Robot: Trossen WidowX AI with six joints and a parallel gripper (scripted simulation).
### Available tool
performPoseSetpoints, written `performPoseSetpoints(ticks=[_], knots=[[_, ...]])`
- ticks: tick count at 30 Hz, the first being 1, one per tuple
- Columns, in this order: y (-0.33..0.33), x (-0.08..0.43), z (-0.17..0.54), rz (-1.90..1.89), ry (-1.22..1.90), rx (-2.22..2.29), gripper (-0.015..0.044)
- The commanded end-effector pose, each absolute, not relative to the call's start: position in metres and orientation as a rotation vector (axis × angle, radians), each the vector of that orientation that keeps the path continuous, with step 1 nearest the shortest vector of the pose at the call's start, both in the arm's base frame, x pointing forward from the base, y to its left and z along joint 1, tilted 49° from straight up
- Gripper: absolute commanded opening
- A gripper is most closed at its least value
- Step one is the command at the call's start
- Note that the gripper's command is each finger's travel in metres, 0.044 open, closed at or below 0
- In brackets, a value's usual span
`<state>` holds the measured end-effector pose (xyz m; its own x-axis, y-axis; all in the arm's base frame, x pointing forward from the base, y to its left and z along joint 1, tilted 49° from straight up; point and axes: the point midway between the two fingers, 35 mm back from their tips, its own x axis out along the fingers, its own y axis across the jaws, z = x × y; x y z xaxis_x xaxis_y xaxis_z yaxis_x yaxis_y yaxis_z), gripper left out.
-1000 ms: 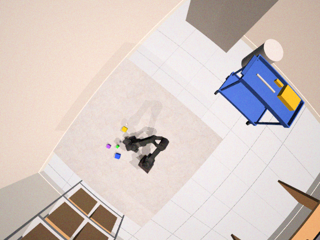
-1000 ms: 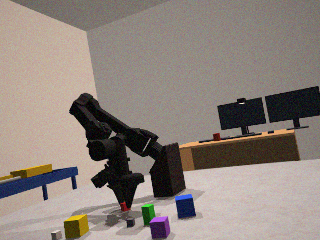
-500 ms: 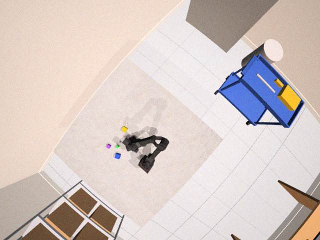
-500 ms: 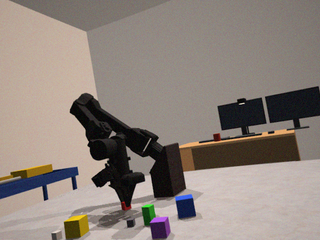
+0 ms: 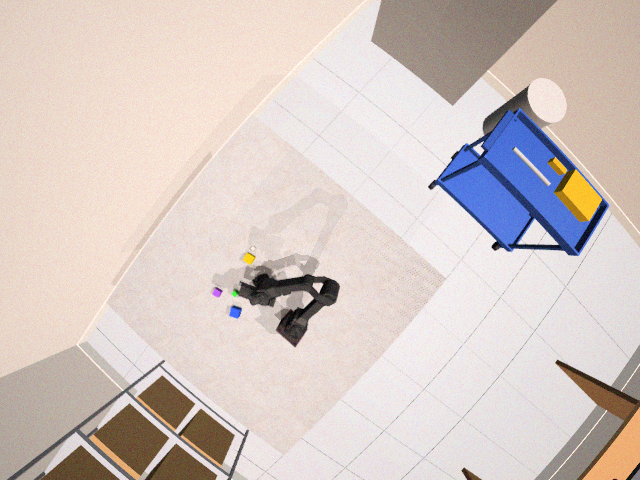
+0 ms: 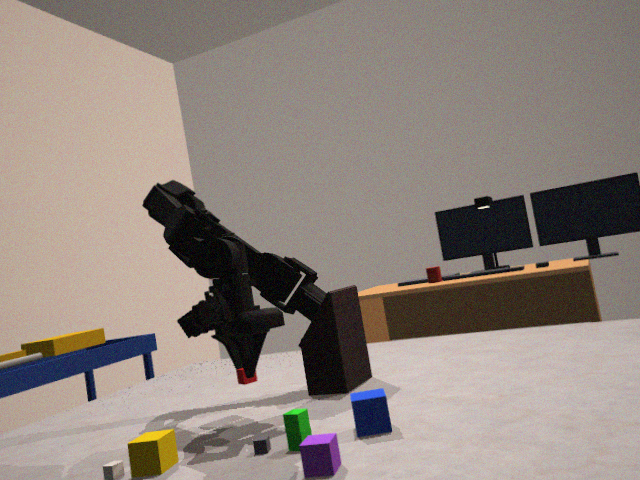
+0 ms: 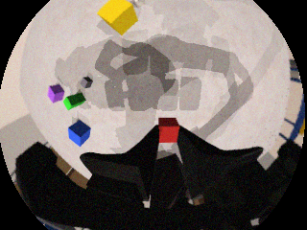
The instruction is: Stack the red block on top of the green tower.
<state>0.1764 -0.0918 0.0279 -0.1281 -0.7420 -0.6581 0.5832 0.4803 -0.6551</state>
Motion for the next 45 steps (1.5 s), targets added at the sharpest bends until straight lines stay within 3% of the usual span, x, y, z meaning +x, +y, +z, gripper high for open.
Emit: performPoseSetpoints(ticks=[1, 21, 45], knots=[[-0.08, 0.18, 0.038, -1.14, 1.253, -0.153, 0.0], [-0.046, 0.187, 0.068, -1.14, 1.254, -0.154, 0.0], [-0.005, 0.269, 0.026, -1.137, 1.251, -0.148, 0.0]])
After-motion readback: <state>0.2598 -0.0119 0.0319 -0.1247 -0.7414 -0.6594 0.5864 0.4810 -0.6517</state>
